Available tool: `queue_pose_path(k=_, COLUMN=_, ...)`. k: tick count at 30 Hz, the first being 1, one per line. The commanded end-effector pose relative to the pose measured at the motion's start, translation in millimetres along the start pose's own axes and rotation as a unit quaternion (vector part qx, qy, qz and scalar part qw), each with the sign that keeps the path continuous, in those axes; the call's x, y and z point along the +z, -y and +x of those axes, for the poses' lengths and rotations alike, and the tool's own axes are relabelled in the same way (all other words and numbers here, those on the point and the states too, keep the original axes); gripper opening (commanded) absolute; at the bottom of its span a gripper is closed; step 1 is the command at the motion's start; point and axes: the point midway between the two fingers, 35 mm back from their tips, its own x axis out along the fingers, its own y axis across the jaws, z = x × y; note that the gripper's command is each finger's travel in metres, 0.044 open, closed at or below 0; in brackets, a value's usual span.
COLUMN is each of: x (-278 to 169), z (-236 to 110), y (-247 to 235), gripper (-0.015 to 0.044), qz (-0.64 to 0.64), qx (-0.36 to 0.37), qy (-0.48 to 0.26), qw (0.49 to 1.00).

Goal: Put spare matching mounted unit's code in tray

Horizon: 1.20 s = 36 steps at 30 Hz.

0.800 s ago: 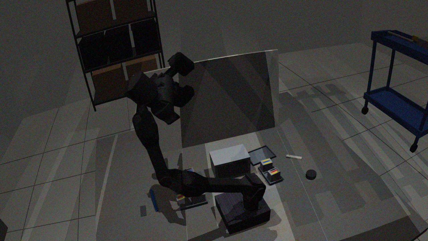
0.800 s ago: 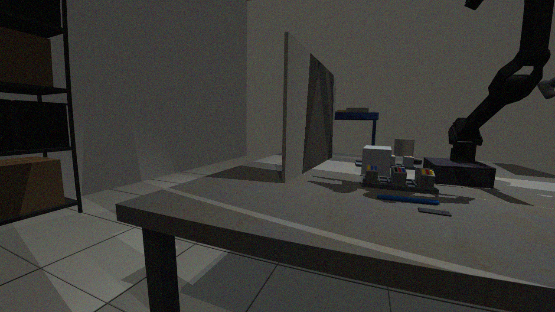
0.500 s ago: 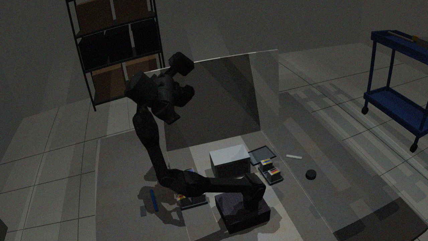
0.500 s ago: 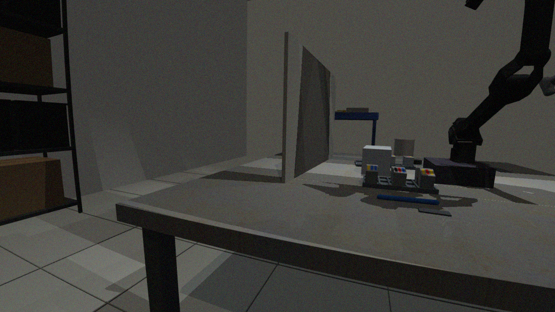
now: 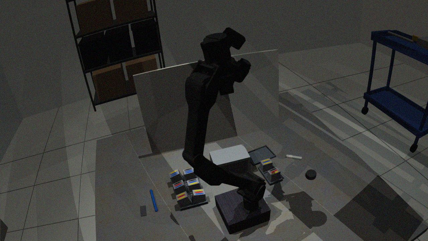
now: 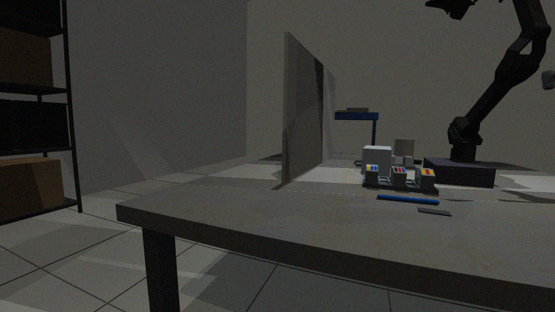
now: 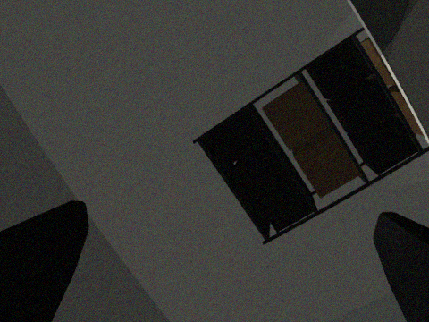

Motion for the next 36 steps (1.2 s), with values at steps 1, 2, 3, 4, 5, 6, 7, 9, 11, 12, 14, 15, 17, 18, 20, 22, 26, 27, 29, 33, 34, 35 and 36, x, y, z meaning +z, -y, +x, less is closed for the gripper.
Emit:
queue_pose_path(k=1, x=42, z=31, y=-14, gripper=0.0440, qz=-0.060, qx=-0.046, qy=0.026, qw=0.997)
queue_pose_path(k=2, x=54, z=41, y=-16, gripper=0.0440, qz=-0.079, qx=-0.063, qy=0.032, qw=0.994)
queue_pose_path(k=3, x=66, z=52, y=-17, gripper=0.0440, qz=-0.099, qx=-0.081, qy=0.037, qw=0.991)
queue_pose_path(k=4, x=76, z=62, y=-16, gripper=0.0440, qz=-0.118, qx=-0.099, qy=0.041, qw=0.987)
queue_pose_path(k=5, x=84, z=69, y=-15, gripper=0.0440, qz=-0.132, qx=-0.112, qy=0.043, qw=0.984)
queue_pose_path(k=6, x=91, z=77, y=-13, gripper=0.0440, qz=-0.147, qx=-0.126, qy=0.044, qw=0.980)
queue_pose_path(k=7, x=99, z=86, y=-11, gripper=0.0440, qz=-0.164, qx=-0.142, qy=0.046, qw=0.975)
queue_pose_path(k=9, x=114, z=104, y=-3, gripper=0.0440, qz=-0.200, qx=-0.176, qy=0.047, qw=0.963)
queue_pose_path(k=11, x=129, z=122, y=7, gripper=0.0440, qz=-0.238, qx=-0.214, qy=0.044, qw=0.946)
queue_pose_path(k=12, x=137, z=131, y=14, gripper=0.0440, qz=-0.258, qx=-0.233, qy=0.041, qw=0.936)
queue_pose_path(k=14, x=150, z=148, y=28, gripper=0.0440, qz=-0.299, qx=-0.272, qy=0.033, qw=0.914)
queue_pose_path(k=15, x=156, z=157, y=35, gripper=0.0440, qz=-0.319, qx=-0.291, qy=0.027, qw=0.902)
queue_pose_path(k=17, x=168, z=172, y=52, gripper=0.0440, qz=-0.358, qx=-0.329, qy=0.013, qw=0.874)
queue_pose_path(k=18, x=173, z=179, y=61, gripper=0.0440, qz=-0.377, qx=-0.347, qy=0.005, qw=0.859)
queue_pose_path(k=20, x=183, z=192, y=79, gripper=0.0440, qz=-0.414, qx=-0.383, qy=-0.014, qw=0.825)
queue_pose_path(k=22, x=191, z=204, y=99, gripper=0.0440, qz=-0.451, qx=-0.418, qy=-0.037, qw=0.788)
queue_pose_path(k=26, x=208, z=223, y=143, gripper=0.0440, qz=-0.523, qx=-0.482, qy=-0.092, qw=0.697)
queue_pose_path(k=27, x=212, z=227, y=154, gripper=0.0440, qz=-0.540, qx=-0.497, qy=-0.108, qw=0.671)
queue_pose_path(k=29, x=218, z=233, y=178, gripper=0.0440, qz=-0.571, qx=-0.524, qy=-0.142, qw=0.616)
queue_pose_path(k=33, x=230, z=241, y=225, gripper=0.0440, qz=-0.620, qx=-0.568, qy=-0.218, qw=0.496)
queue_pose_path(k=34, x=232, z=241, y=237, gripper=0.0440, qz=-0.629, qx=-0.577, qy=-0.238, qw=0.464)
queue_pose_path(k=35, x=235, z=242, y=250, gripper=0.0440, qz=-0.637, qx=-0.585, qy=-0.258, qw=0.431)
queue_pose_path(k=36, x=238, z=241, y=262, gripper=0.0440, qz=-0.643, qx=-0.593, qy=-0.279, qw=0.396)
